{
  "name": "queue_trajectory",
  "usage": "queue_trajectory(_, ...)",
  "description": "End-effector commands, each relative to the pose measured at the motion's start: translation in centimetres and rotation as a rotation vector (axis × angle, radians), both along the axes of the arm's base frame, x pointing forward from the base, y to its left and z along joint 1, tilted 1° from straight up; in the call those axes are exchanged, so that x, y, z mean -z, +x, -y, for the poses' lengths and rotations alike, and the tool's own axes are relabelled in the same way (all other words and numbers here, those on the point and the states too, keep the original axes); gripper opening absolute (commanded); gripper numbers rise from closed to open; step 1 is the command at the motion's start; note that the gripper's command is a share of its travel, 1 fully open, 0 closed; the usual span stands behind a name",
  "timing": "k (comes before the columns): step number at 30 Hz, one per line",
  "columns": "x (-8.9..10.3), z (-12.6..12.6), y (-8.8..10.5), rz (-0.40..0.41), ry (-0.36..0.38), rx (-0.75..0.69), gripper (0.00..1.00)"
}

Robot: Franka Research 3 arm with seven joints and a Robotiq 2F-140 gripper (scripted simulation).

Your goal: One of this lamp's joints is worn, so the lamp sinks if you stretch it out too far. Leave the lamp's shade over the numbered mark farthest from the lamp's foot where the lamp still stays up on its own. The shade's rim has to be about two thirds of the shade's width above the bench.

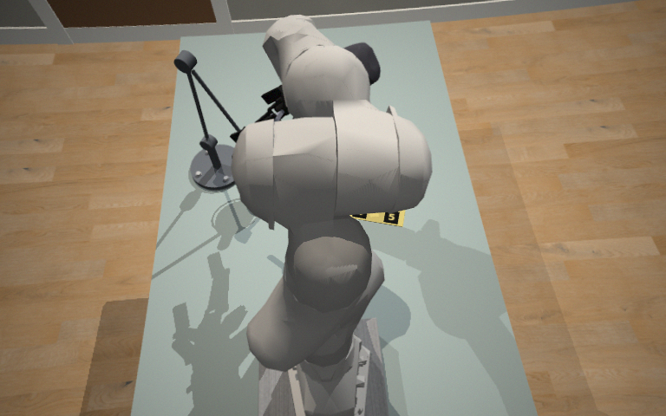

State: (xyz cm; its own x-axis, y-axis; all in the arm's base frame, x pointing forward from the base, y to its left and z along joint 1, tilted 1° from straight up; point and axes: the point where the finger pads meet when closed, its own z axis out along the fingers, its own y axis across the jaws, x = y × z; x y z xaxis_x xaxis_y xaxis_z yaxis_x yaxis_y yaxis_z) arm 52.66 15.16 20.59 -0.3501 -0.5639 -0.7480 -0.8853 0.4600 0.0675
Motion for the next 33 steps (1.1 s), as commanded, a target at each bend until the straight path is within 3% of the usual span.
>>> queue_trajectory(1,0.4,-0.6,0.5,0.017,-0.003,-0.004,1.0)
queue_trajectory(33,5.3,-5.2,2.7,0.016,-0.007,-0.01,1.0)
